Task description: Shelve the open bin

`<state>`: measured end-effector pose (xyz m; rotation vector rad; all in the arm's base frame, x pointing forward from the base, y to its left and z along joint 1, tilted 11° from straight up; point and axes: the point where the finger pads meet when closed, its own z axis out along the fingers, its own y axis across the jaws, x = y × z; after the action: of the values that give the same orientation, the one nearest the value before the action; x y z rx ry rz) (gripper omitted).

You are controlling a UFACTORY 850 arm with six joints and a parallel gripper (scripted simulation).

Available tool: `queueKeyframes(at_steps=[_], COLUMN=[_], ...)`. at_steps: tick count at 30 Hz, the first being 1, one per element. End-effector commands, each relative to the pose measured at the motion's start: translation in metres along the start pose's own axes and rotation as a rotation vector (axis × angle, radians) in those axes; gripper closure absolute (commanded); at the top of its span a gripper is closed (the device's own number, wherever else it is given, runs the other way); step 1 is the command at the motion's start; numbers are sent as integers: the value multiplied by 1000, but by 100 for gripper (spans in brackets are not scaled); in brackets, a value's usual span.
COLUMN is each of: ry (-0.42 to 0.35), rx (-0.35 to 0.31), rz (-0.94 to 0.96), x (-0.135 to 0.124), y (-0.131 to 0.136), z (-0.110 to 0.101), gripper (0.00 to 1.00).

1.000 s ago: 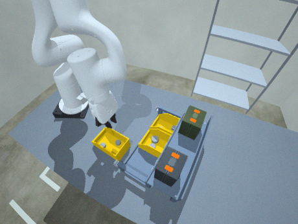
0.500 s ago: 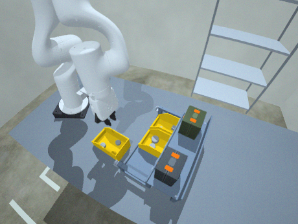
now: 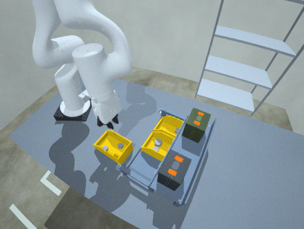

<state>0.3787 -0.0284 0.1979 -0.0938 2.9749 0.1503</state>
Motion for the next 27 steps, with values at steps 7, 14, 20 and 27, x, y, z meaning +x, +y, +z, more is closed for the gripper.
queueKeyframes(at_steps=[7, 14, 20, 27], ry=[-2, -2, -2, -2], rx=[0, 0, 0, 0], rz=[0, 0, 0, 0], x=[-1, -1, -1, -1], y=[0, 0, 0, 0], z=[2, 6, 7, 7], gripper=[71, 71, 71, 71])
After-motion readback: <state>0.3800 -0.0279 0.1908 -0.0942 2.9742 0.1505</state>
